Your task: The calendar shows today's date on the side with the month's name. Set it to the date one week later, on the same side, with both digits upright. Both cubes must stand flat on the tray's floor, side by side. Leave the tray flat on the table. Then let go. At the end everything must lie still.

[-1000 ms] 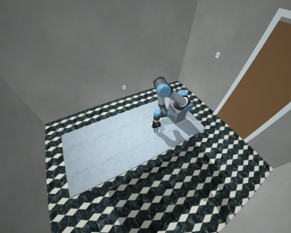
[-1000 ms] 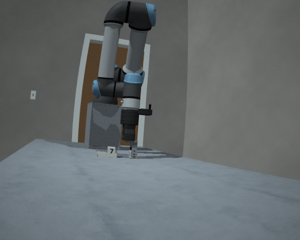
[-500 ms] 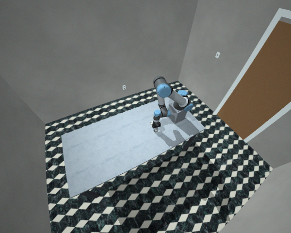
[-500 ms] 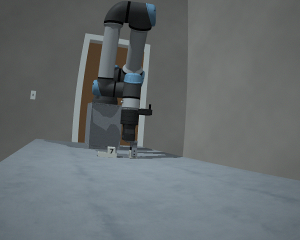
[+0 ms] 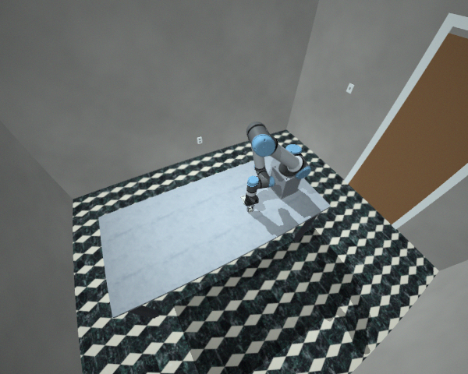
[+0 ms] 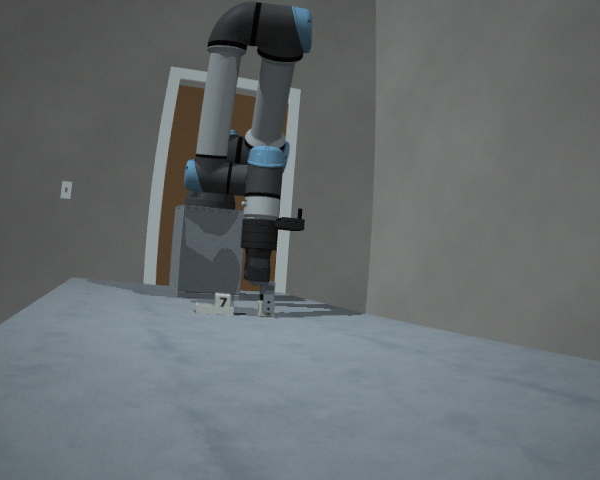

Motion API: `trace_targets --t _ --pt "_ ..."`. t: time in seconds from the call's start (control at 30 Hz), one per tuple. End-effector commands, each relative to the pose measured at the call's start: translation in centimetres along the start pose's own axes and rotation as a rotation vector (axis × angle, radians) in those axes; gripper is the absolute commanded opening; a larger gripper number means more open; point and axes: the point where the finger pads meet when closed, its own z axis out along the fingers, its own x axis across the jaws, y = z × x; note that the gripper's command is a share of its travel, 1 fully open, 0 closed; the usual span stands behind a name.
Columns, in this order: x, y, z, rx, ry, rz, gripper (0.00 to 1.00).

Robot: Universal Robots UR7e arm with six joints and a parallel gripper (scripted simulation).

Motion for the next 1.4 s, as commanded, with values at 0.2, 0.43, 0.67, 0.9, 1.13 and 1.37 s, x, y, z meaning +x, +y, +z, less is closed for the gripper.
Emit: trace_targets --t 0.2,0.43,0.67,0.9,1.13,1.37 --pt "0.0 0.0 0.0 0.0 0.001 0.0 0.84" --pt "0.0 0.0 0.0 0.0 0.001 0.0 0.9" --pt "0.0 0.0 0.0 0.0 0.001 0.0 0.9" --pt "0.0 0.0 -0.5 0.0 0.001 0.0 0.9" --pt "0.0 0.0 -2.1 0.0 0.001 0.0 0.9" --pt "0.0 0.0 -3.8 0.0 0.001 0.0 0.9"
